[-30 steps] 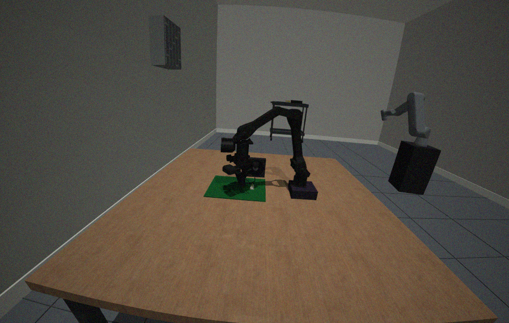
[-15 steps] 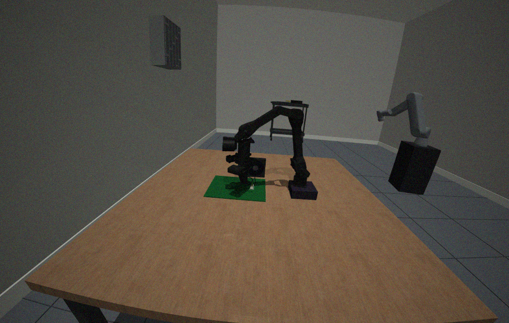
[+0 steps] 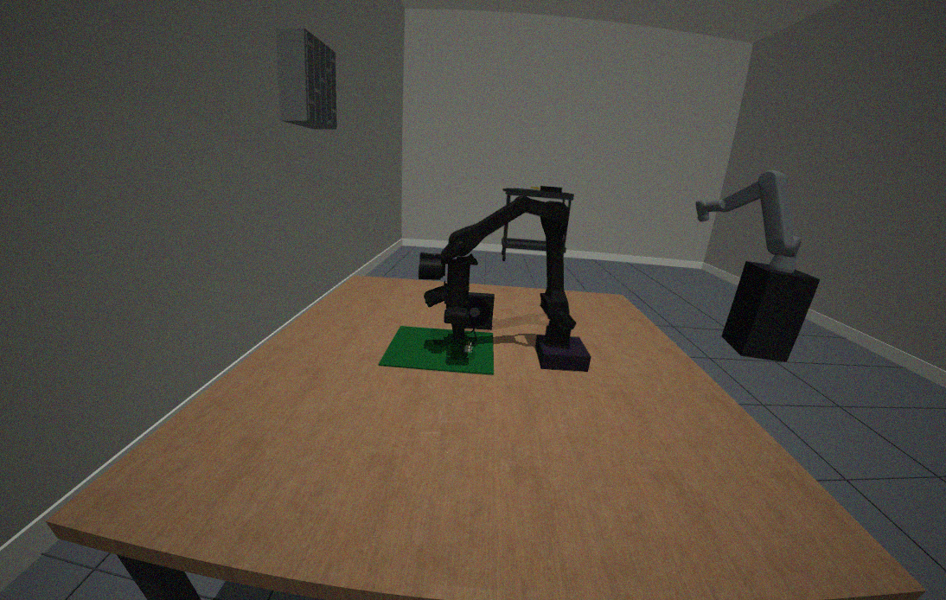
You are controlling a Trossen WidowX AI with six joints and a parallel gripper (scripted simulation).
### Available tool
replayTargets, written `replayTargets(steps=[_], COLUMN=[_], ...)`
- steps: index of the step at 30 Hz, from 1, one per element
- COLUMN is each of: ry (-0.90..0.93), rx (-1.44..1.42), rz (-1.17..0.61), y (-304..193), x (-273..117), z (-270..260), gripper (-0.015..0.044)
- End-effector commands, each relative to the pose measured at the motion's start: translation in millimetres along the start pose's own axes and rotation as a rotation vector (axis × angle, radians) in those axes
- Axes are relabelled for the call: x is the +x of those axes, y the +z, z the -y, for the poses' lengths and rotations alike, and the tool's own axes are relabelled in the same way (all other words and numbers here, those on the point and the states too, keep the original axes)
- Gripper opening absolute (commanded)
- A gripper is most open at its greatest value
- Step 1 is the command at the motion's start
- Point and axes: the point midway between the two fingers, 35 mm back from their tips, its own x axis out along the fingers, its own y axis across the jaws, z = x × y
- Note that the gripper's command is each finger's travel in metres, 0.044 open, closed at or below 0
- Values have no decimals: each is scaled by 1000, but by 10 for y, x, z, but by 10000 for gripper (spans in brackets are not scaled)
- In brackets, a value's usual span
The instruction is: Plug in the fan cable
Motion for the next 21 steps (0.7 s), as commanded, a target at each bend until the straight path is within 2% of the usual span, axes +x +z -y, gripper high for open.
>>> replayTargets(steps=[1,21], ry=[3,3], rx=[-150,-848], rz=[-1,-2], y=[-51,-228], x=[6,15], z=[31,177], gripper=[0,0])
